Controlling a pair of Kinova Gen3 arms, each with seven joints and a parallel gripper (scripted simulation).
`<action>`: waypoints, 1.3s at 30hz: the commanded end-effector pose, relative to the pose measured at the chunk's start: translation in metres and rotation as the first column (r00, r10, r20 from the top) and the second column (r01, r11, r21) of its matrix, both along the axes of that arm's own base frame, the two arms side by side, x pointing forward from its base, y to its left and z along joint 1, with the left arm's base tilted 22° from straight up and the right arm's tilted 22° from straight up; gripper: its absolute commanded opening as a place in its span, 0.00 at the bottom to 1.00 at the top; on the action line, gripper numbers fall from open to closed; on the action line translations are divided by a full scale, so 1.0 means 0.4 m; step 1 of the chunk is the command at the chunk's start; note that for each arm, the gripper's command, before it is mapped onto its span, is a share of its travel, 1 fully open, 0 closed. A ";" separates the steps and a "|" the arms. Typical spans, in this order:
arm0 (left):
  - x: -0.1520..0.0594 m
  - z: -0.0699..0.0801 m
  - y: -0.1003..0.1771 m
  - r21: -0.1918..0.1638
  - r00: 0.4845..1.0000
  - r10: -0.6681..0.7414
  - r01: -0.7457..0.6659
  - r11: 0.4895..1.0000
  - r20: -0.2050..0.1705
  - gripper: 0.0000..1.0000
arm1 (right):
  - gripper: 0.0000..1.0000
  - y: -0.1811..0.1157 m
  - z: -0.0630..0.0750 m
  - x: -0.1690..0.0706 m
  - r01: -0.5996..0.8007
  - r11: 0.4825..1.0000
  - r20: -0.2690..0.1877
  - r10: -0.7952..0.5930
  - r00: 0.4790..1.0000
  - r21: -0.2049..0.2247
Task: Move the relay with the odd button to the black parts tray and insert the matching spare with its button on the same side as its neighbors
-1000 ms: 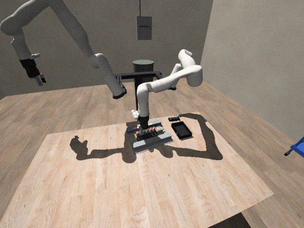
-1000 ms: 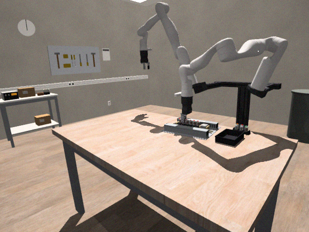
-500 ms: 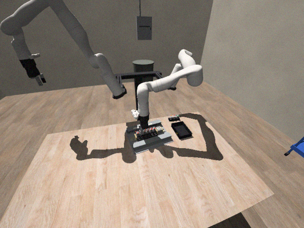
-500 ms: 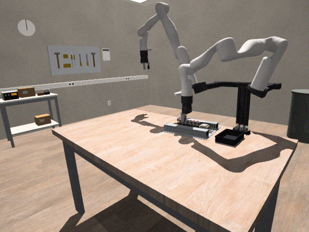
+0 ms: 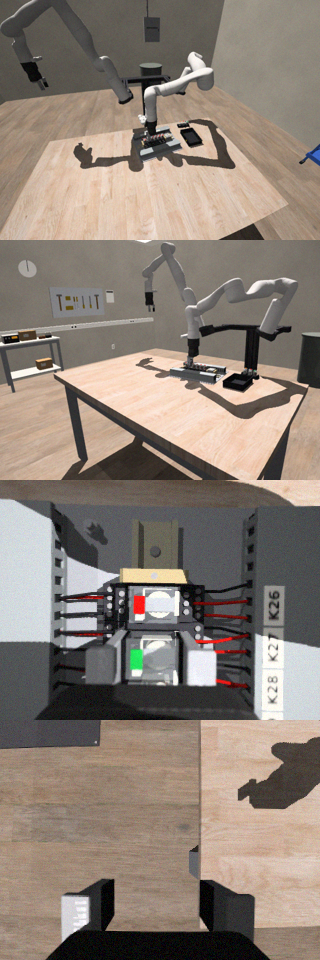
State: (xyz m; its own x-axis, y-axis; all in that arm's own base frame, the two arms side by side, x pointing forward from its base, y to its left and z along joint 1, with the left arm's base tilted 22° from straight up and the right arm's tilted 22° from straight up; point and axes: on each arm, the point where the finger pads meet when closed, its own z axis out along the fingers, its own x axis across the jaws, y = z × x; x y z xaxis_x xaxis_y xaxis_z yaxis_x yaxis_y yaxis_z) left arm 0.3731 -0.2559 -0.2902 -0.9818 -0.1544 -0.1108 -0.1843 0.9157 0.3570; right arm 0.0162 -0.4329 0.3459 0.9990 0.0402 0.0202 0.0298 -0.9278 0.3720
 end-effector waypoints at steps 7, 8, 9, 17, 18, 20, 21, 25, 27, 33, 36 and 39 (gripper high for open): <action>0.001 0.009 -0.005 -0.001 1.000 -0.001 0.001 1.000 0.001 0.00 | 1.00 0.000 0.001 0.000 0.000 1.000 0.001 0.000 1.000 -0.001; 0.001 0.009 -0.005 -0.001 1.000 -0.001 0.001 1.000 0.001 0.00 | 1.00 0.000 0.001 0.000 0.000 1.000 0.001 0.000 1.000 -0.001; 0.001 0.011 -0.006 -0.001 1.000 -0.001 0.001 1.000 0.001 0.00 | 1.00 0.000 0.001 0.000 0.000 1.000 0.001 0.000 1.000 -0.001; 0.001 0.022 -0.010 -0.001 1.000 -0.001 0.001 1.000 0.001 0.00 | 1.00 0.000 0.001 0.000 0.000 1.000 0.001 0.000 1.000 -0.001; 0.001 0.023 -0.011 -0.001 1.000 -0.001 0.001 1.000 0.001 0.00 | 1.00 0.000 0.001 0.000 0.000 1.000 0.001 0.000 1.000 -0.001; 0.000 0.026 -0.012 -0.001 1.000 -0.001 0.001 1.000 0.001 0.00 | 1.00 0.000 0.001 0.000 0.000 1.000 0.001 0.000 1.000 -0.001; 0.000 0.028 -0.012 -0.001 1.000 -0.001 0.001 1.000 0.001 0.00 | 1.00 0.000 0.001 0.000 0.000 1.000 0.001 0.000 1.000 -0.001; 0.000 0.028 -0.013 -0.001 1.000 -0.001 0.001 1.000 0.001 0.00 | 1.00 0.000 0.001 0.000 0.000 1.000 0.001 0.000 1.000 -0.001; 0.000 0.030 -0.013 -0.001 1.000 -0.001 0.001 1.000 0.001 0.00 | 1.00 0.000 0.001 0.000 0.000 1.000 0.001 0.000 1.000 -0.001; 0.000 0.036 -0.016 -0.001 1.000 -0.001 0.001 1.000 0.001 0.00 | 1.00 0.000 0.001 0.000 0.000 1.000 0.001 0.000 1.000 -0.001; 0.000 0.039 -0.017 -0.001 1.000 -0.001 0.001 1.000 0.001 0.00 | 1.00 0.000 0.001 0.000 0.000 1.000 0.001 0.000 1.000 -0.001; 0.000 0.042 -0.018 -0.001 1.000 -0.001 0.001 1.000 0.001 0.00 | 1.00 0.000 0.001 0.000 0.000 1.000 0.001 0.000 1.000 -0.001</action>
